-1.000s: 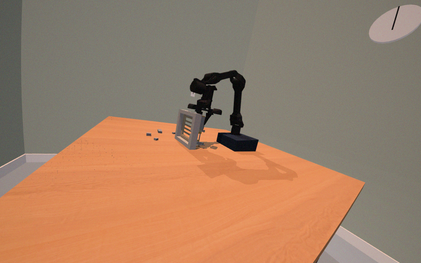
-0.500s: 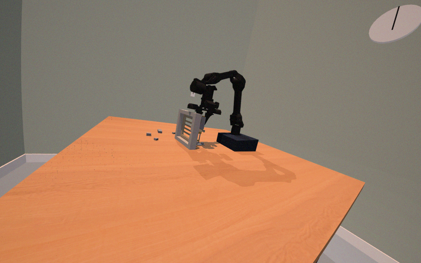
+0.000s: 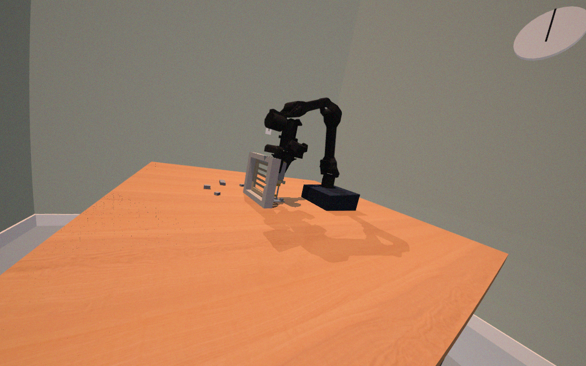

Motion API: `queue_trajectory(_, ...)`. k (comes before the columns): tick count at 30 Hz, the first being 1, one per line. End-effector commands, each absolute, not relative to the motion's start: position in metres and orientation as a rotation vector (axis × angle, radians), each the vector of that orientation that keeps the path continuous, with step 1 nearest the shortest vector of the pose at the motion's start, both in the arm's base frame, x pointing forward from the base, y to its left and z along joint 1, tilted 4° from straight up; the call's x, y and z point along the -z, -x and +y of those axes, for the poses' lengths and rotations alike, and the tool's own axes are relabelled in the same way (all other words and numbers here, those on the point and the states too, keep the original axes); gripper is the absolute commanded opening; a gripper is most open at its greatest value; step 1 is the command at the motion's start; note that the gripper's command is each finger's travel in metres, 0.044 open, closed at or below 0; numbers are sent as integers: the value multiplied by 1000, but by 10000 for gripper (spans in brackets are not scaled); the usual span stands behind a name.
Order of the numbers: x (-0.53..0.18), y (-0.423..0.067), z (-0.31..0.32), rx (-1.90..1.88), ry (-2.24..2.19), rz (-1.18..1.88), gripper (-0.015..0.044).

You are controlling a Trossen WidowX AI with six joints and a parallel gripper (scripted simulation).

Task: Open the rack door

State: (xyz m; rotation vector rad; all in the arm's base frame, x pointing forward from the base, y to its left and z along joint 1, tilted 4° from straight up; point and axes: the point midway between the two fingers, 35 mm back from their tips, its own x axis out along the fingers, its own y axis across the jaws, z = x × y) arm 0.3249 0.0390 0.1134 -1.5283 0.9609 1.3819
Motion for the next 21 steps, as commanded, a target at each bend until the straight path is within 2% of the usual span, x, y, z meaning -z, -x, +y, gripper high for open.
queue_trajectory(1, -113, -325, 38, -1404, 1559, 945, 23)
queue_trajectory(3, -113, -325, 38, -1404, 1559, 945, 23)
queue_trajectory(13, -113, -325, 38, -1404, 1559, 945, 285)
queue_trajectory(21, -113, -325, 38, -1218, 1355, 1086, 295)
